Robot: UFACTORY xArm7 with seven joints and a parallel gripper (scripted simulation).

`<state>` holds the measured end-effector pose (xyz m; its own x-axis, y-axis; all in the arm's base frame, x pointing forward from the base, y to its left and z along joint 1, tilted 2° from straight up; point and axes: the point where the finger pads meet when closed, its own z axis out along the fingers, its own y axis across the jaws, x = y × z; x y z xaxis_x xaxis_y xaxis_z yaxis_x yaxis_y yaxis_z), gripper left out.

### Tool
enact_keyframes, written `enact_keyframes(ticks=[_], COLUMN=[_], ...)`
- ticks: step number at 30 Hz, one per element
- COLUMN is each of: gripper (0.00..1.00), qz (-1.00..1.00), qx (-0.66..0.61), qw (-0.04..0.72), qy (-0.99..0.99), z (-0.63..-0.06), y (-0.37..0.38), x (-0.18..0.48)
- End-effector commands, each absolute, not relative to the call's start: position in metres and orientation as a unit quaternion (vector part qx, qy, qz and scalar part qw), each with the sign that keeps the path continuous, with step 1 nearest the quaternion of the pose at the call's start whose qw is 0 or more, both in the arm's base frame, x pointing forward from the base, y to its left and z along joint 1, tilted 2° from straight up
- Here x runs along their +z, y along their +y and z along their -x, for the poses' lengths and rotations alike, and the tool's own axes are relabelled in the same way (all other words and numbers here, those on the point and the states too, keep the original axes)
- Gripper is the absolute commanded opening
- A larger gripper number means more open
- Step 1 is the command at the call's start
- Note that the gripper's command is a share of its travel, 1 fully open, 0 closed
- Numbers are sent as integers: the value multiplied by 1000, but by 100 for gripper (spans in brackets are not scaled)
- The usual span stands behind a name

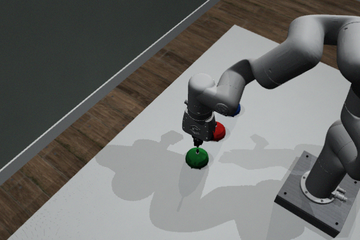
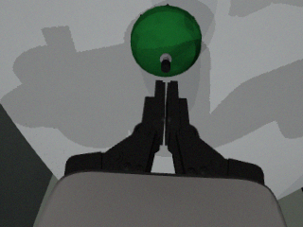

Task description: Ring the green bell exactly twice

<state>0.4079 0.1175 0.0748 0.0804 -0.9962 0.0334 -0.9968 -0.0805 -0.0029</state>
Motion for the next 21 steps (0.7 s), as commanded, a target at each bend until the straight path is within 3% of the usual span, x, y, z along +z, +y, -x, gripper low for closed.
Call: enact_keyframes(ticks=[1, 21], gripper=[0, 0], qz=[-735, -735], qx=[14, 14], qw=[8, 8], qy=[-678, -678], z=[-409, -409], y=[118, 119], x=[87, 101])
